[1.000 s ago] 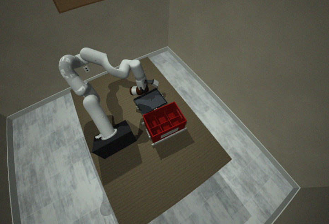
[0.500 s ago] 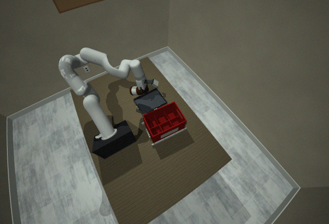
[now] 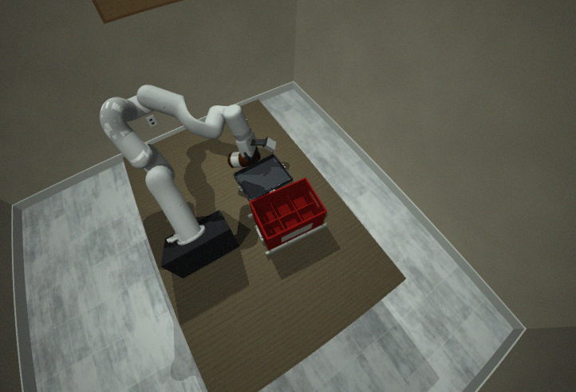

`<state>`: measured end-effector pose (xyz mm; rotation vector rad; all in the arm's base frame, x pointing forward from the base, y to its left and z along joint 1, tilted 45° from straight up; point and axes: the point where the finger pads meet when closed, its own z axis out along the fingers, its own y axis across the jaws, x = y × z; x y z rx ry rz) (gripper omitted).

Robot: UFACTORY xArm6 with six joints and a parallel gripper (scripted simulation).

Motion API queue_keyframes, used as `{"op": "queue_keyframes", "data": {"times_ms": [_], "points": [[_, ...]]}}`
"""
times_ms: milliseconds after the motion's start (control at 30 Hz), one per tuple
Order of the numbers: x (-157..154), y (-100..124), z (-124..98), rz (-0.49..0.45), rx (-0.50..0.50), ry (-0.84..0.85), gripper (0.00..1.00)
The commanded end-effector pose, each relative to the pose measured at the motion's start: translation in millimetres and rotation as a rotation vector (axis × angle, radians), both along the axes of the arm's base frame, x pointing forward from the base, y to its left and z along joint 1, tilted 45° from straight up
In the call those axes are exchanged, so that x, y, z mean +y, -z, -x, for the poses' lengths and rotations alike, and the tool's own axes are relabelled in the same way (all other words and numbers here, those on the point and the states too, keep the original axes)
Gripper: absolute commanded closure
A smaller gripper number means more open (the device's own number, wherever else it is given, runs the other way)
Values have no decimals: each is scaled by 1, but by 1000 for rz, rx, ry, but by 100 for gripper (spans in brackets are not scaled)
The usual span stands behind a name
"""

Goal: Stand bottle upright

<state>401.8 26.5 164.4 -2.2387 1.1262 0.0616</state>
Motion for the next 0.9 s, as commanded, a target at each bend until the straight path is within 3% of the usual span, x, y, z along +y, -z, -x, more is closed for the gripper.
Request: {"op": "queue_keyframes", "data": {"times_ms": [0,867], "points": [[-1,-1,-1,26,-17,18,100],[-1,-3,0,79,-54,58,100]]}}
